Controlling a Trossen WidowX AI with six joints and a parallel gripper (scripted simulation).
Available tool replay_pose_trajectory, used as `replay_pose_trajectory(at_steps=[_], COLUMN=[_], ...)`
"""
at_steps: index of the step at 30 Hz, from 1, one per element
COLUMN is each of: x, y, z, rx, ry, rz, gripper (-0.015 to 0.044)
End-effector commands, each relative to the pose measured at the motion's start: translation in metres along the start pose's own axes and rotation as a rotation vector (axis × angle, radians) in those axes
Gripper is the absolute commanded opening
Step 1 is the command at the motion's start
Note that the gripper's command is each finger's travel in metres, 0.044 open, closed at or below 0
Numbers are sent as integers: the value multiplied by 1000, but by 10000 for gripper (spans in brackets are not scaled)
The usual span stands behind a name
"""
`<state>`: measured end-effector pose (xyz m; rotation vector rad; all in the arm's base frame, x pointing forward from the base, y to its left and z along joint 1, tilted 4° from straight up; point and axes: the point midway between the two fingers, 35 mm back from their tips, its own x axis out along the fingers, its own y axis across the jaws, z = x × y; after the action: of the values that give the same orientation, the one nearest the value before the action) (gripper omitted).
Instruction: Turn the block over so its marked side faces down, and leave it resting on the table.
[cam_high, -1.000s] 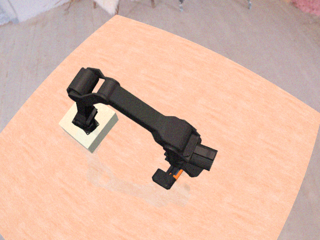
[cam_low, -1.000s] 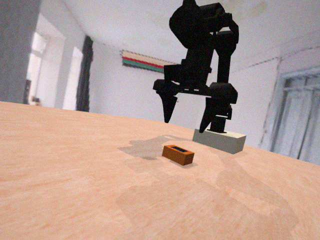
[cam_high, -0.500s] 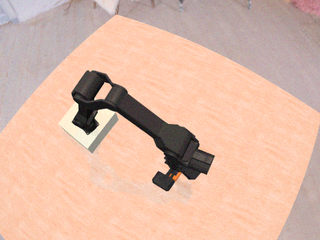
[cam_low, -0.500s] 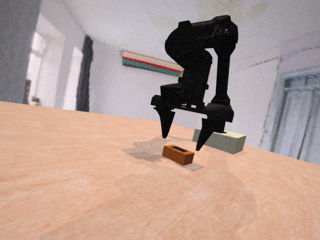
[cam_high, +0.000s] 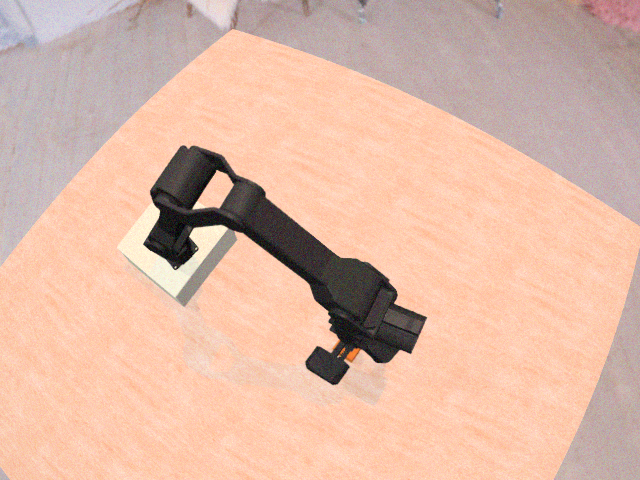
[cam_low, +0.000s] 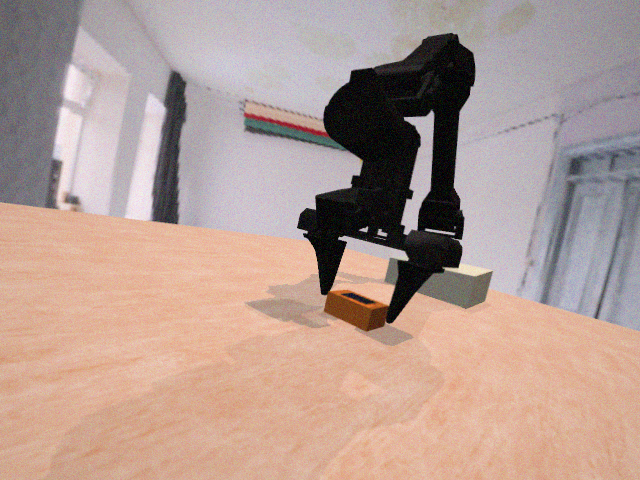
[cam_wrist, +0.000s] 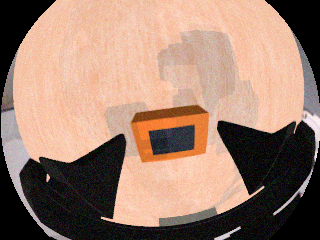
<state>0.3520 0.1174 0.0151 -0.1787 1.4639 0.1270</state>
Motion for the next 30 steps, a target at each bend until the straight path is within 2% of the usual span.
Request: replay_pose_trajectory(at_steps=[1, 6, 28, 30], x=[5, 5, 5, 0], y=[1, 1, 1, 1], z=[-1, -1, -1, -1], rx=[-1, -1, -1, -1], ry=[5, 5, 5, 4], rz=[5, 5, 5, 5], gripper=[440, 309, 162, 110])
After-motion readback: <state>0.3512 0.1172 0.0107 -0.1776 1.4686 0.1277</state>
